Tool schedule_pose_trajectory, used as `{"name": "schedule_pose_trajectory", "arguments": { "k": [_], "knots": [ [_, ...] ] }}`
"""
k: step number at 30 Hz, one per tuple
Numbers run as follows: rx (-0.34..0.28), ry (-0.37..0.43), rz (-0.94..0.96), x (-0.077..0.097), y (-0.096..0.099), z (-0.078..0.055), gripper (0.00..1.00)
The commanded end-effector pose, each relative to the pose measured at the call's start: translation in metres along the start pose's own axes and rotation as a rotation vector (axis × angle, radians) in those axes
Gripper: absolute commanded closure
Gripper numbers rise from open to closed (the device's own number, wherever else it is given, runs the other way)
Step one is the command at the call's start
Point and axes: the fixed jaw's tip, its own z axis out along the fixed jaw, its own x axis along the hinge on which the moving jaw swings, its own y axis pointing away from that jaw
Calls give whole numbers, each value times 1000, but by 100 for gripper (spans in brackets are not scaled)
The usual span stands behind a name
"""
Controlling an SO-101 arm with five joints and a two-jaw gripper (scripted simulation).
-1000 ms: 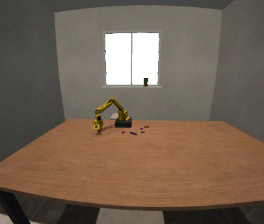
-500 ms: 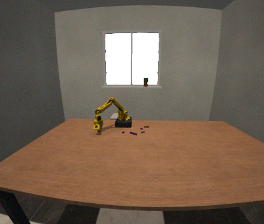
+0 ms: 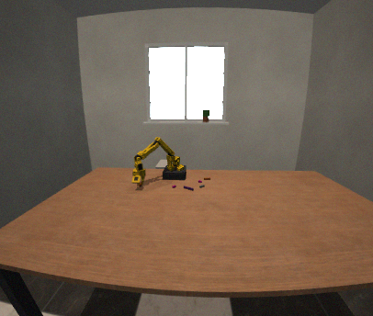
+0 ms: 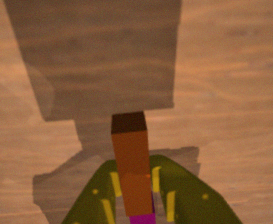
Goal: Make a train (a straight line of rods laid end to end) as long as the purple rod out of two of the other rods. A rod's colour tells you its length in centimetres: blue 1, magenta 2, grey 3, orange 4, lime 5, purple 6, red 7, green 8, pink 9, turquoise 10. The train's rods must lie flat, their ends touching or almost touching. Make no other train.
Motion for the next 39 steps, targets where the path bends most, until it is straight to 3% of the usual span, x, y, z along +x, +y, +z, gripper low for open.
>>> {"name": "schedule_pose_trajectory", "arguments": {
  "k": [1,39],
  "knots": [
    [19,-15,5,-1,-5,-5,100],
    [19,-15,5,-1,-5,-5,88]
  ]
}}
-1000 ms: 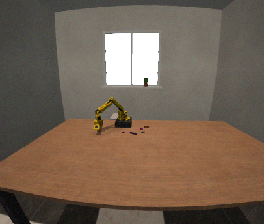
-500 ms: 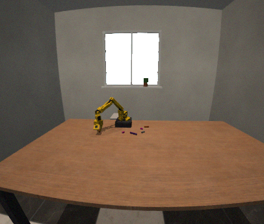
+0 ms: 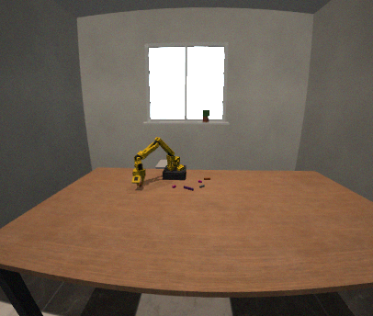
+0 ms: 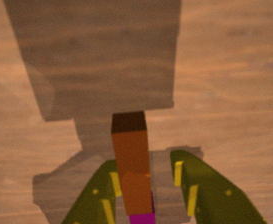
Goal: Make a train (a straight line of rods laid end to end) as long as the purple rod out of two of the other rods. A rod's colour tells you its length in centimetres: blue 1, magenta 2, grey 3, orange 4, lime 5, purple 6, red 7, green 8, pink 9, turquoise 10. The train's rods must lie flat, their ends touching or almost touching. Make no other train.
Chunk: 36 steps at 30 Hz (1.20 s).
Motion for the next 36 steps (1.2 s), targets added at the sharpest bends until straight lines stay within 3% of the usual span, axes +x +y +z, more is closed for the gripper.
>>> {"name": "schedule_pose_trajectory", "arguments": {
  "k": [1,36],
  "knots": [
    [19,-15,5,-1,-5,-5,87],
    [19,-15,5,-1,4,-8,83]
  ]
}}
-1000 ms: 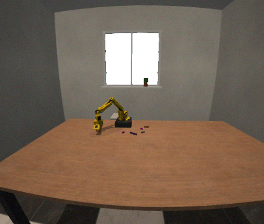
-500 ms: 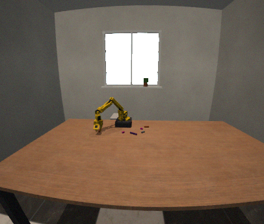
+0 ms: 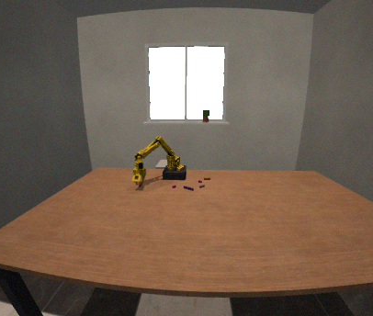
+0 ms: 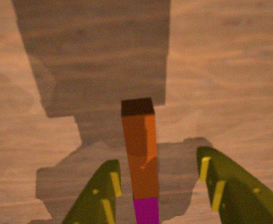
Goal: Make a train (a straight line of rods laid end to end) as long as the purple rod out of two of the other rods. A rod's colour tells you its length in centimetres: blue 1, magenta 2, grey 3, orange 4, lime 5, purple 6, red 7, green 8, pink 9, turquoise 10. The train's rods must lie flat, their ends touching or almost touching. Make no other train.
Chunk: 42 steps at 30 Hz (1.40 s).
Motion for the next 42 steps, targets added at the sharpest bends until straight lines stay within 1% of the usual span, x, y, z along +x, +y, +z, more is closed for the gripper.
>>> {"name": "schedule_pose_trajectory", "arguments": {
  "k": [1,20,42],
  "knots": [
    [9,-8,-5,-3,2,-2,83],
    [9,-8,-5,-3,2,-3,83],
    [9,-8,-5,-3,2,-22,83]
  ]
}}
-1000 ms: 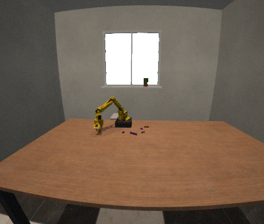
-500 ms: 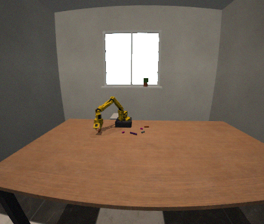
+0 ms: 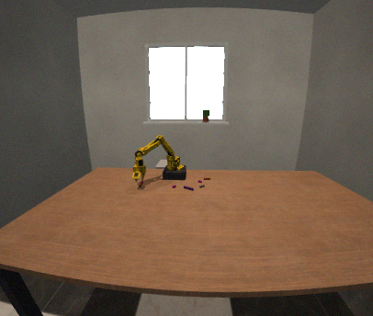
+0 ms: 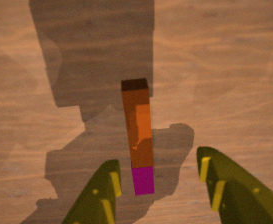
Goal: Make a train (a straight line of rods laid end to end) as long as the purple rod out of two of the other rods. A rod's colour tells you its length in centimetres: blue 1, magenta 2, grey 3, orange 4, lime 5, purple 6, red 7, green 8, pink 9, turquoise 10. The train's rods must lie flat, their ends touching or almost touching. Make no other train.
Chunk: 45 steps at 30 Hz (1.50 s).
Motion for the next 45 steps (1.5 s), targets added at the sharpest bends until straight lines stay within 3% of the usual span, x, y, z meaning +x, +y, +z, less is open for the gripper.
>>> {"name": "schedule_pose_trajectory", "arguments": {
  "k": [1,13,32,45],
  "knots": [
    [5,-5,-5,-3,2,-5,83],
    [5,-5,-5,-3,1,-8,83],
    [5,-5,-5,-3,2,-34,83],
    [5,-5,-5,-3,2,-35,83]
  ]
}}
